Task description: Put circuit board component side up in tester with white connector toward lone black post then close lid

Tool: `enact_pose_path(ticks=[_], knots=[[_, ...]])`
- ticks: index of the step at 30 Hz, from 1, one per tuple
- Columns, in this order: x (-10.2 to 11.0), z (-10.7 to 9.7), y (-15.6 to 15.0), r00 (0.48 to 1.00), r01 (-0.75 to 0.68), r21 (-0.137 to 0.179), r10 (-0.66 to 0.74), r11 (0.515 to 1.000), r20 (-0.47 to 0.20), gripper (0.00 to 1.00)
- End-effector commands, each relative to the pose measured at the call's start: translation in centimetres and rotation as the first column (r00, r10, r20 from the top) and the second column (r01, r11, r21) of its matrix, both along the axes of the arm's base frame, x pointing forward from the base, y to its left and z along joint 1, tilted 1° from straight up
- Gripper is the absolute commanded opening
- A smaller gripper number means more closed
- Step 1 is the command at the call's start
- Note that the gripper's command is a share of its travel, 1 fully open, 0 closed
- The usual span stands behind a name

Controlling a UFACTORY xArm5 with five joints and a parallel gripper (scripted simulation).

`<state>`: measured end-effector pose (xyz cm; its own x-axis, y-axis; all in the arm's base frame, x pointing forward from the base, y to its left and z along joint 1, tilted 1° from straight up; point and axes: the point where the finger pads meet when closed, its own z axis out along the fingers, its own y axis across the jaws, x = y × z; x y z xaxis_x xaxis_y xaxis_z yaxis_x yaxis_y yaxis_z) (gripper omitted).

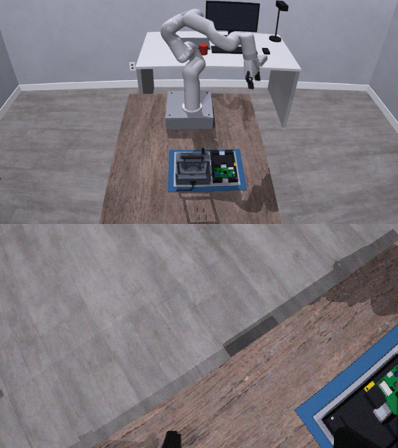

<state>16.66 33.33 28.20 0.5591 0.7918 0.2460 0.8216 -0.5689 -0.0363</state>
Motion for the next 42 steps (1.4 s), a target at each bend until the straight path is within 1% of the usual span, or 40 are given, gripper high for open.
enact_pose_path(ticks=[1,18,21,24,26,27,28,29,30,31,35,36,37,40,41,42], knots=[[0.0,0.2,0.1,1.0,0.0,0.003,0.0,1.0,0.002,1.0],[0.0,0.2,0.1,1.0,0.0,0.003,0.0,1.0,0.002,1.0],[0.6,0.2,0.0,1.0,-0.01,-0.004,0.01,1.0,0.005,1.0],[2.6,0.1,-0.1,0.999,-0.045,-0.028,0.045,0.999,0.014,1.0],[4.9,0.0,-0.5,0.996,-0.085,-0.057,0.086,0.995,0.021,1.0],[4.9,0.0,-0.5,0.996,-0.085,-0.057,0.086,0.995,0.021,1.0],[5.9,-0.1,-0.7,0.994,-0.101,-0.068,0.103,0.993,0.022,1.0],[6.3,-0.1,-0.8,0.994,-0.109,-0.074,0.111,0.991,0.023,1.0],[6.3,-0.1,-0.8,0.994,-0.109,-0.074,0.111,0.991,0.023,1.0],[7.8,-0.2,-1.1,0.99,-0.134,-0.09,0.136,0.987,0.023,1.0],[8.0,-0.2,-1.1,0.99,-0.137,-0.092,0.139,0.986,0.023,1.0],[9.7,-0.4,-1.6,0.985,-0.167,-0.111,0.17,0.98,0.022,1.0],[11.0,-0.6,-2.1,0.981,-0.189,-0.125,0.193,0.974,0.019,1.0],[11.6,-0.7,-2.3,0.979,-0.199,-0.131,0.203,0.971,0.018,1.0],[12.9,-0.9,-2.8,0.974,-0.222,-0.144,0.226,0.964,0.014,1.0],[13.5,-1.0,-3.0,0.972,-0.232,-0.149,0.236,0.961,0.012,1.0]])
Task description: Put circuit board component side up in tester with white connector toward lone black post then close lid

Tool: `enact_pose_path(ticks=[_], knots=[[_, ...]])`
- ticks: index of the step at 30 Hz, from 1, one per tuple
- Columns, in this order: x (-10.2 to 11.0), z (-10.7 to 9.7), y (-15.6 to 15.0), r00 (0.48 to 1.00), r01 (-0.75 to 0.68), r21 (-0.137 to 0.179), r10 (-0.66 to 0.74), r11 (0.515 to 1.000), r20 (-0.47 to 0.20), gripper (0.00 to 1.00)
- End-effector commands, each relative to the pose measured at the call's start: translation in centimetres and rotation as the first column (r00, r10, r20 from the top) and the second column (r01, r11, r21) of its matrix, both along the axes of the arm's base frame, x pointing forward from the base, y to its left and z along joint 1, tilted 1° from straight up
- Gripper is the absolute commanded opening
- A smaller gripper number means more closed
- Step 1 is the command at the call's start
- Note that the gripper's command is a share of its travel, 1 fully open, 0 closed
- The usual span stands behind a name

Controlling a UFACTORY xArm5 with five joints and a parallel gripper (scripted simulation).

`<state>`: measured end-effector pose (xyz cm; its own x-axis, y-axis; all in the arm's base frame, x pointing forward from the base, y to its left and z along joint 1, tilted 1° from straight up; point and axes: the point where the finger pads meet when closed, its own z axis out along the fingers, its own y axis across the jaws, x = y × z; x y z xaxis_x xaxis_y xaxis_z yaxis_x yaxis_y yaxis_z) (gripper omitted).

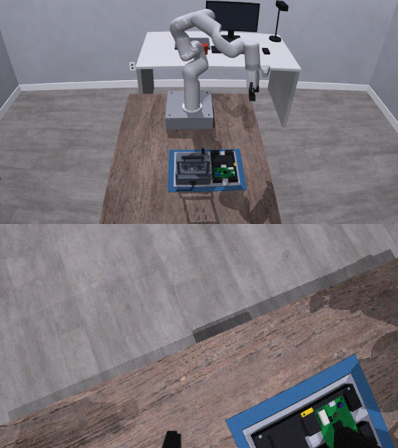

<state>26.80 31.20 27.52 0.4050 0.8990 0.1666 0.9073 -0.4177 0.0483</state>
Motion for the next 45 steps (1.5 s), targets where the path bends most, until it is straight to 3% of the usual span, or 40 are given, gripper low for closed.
enact_pose_path(ticks=[1,7,10,12,24,26,28,36,45], knots=[[3.4,-0.3,-0.9,0.998,-0.063,-0.037,0.063,0.997,-0.005,1.0],[7.4,-1.0,-2.8,0.991,-0.135,-0.073,0.134,0.988,-0.018,1.0],[7.4,-1.0,-2.8,0.991,-0.135,-0.073,0.134,0.988,-0.018,1.0],[10.0,-1.6,-4.4,0.983,-0.183,-0.093,0.181,0.979,-0.032,1.0],[15.9,-3.4,-9.0,0.953,-0.299,-0.125,0.292,0.946,-0.076,1.0],[15.9,-3.4,-9.0,0.953,-0.299,-0.125,0.292,0.946,-0.076,1.0],[17.7,-4.1,-10.8,0.94,-0.337,-0.13,0.327,0.932,-0.093,1.0],[20.7,-5.5,-14.6,0.911,-0.407,-0.131,0.393,0.904,-0.124,1.0],[21.0,-5.7,-15.0,0.908,-0.414,-0.13,0.399,0.901,-0.128,1.0]])
